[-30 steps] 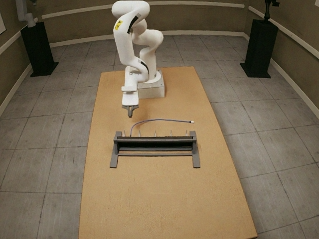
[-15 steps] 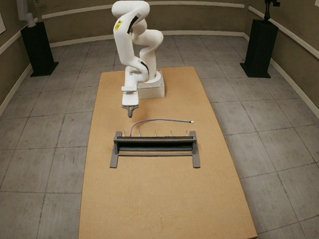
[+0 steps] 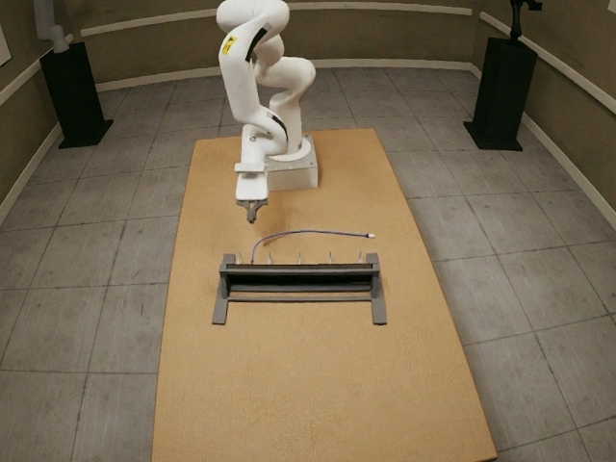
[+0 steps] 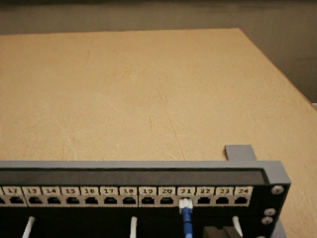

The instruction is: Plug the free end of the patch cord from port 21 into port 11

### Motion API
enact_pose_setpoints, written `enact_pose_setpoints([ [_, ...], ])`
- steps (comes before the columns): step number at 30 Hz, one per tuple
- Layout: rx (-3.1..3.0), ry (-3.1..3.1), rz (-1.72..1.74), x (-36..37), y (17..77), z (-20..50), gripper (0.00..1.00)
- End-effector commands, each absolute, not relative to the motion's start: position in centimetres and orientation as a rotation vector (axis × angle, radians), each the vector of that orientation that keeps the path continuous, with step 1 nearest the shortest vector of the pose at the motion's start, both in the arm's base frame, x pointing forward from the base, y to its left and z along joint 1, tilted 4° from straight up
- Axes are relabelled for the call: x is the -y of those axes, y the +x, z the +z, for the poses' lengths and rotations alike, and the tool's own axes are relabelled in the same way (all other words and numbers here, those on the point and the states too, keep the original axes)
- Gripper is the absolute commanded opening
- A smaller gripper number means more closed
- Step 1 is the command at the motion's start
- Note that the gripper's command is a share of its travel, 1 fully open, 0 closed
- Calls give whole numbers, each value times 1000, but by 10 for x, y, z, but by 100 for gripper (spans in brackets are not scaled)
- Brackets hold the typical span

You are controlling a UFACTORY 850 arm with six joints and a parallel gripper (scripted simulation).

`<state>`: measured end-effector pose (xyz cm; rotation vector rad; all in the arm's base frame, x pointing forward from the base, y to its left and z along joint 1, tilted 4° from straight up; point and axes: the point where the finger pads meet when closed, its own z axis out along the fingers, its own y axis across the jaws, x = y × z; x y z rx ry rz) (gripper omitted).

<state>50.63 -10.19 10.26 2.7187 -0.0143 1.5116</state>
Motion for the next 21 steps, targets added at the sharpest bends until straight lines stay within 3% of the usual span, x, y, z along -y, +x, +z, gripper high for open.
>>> enact_pose_setpoints([
  [1, 14, 2717, 1514, 102, 499, 108, 0],
  [21, 14, 2717, 1513, 100, 468, 127, 0],
])
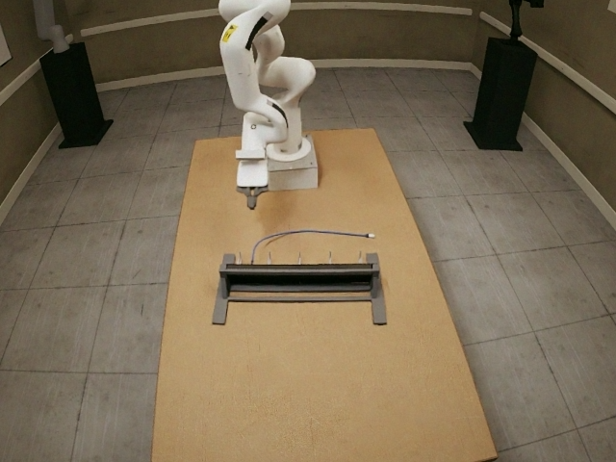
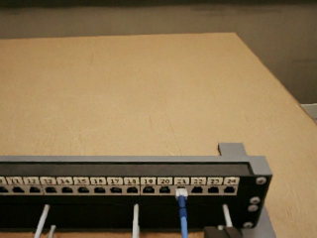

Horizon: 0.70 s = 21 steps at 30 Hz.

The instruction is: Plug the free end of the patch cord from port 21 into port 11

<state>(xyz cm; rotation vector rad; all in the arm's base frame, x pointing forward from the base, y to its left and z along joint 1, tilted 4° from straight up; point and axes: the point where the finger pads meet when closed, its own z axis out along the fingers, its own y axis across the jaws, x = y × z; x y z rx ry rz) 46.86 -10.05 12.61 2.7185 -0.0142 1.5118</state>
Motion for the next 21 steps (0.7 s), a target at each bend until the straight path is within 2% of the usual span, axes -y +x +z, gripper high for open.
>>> enact_pose_setpoints([
  [1, 11, 2719, 1512, 100, 469, 127, 0],
  [13, -301, 2843, 1321, 40, 491, 94, 0],
  [21, -644, 2905, 1102, -24, 502, 65, 0],
])
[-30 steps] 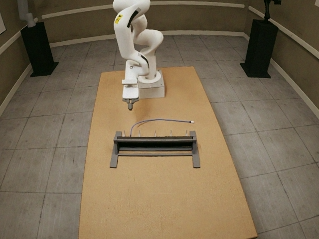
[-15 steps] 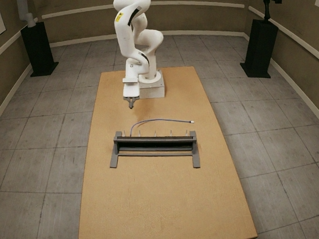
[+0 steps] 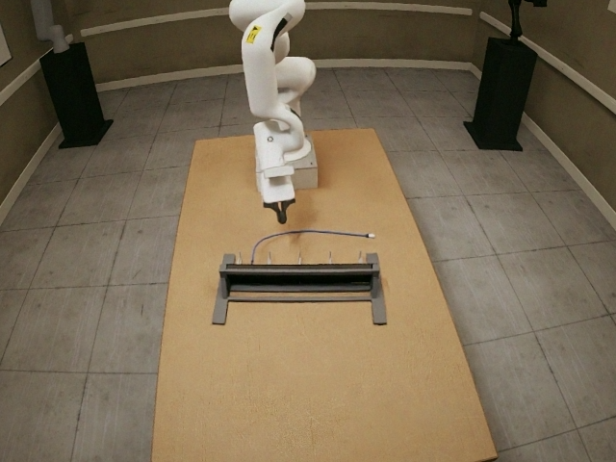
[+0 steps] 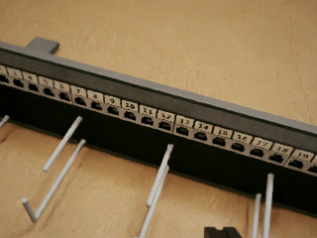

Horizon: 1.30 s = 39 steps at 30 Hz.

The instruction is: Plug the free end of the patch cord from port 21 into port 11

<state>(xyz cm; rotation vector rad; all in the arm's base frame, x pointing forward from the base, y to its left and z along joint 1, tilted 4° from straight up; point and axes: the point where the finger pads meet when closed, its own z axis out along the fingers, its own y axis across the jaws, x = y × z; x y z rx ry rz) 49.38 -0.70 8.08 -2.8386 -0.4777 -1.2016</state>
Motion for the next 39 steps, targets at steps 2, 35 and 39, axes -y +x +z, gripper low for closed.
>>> enact_pose_setpoints([
  [2, 704, -2845, -1029, -39, 503, 59, 0],
  [35, 1868, -2548, -192, -251, 444, 6, 0],
  [39, 2002, -2477, -88, -273, 430, 5, 0],
])
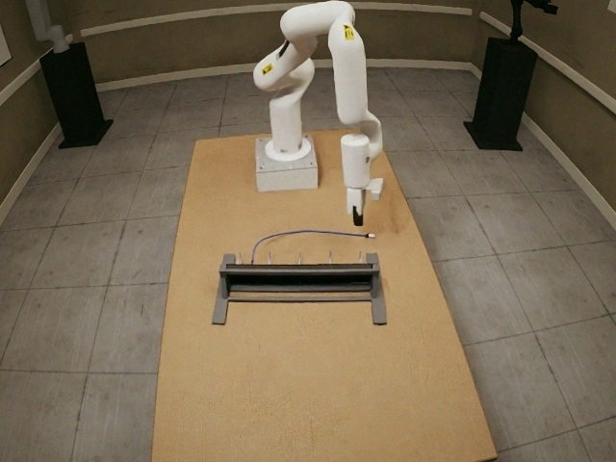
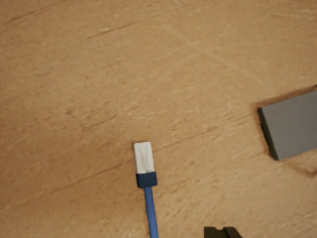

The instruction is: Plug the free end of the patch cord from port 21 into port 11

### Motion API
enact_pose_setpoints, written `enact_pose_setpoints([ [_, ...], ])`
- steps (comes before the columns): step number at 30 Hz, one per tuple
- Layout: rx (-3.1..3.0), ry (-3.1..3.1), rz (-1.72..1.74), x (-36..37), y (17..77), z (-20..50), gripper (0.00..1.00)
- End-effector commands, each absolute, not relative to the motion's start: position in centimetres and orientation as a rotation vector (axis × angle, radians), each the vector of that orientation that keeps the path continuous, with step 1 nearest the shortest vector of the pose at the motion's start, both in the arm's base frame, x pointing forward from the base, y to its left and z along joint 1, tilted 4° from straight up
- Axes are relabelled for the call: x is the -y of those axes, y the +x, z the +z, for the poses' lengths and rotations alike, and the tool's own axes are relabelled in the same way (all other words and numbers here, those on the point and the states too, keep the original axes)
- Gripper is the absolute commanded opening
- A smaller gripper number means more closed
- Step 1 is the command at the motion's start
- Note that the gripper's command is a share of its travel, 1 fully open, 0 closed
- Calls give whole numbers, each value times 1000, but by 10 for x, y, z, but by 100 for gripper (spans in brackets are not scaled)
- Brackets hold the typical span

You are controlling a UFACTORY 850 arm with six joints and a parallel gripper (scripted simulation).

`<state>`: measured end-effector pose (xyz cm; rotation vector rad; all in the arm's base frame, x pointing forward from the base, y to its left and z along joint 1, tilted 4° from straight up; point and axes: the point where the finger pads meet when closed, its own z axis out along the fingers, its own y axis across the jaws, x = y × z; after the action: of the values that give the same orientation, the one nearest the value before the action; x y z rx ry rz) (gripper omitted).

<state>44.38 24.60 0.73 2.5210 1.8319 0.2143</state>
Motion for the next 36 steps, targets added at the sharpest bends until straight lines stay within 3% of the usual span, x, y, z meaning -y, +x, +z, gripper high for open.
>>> enact_pose_setpoints([
  [1, -1964, 2389, 67, -277, 427, 5, 0],
  [36, -1988, 2362, 42, -283, 423, 6, 0],
])
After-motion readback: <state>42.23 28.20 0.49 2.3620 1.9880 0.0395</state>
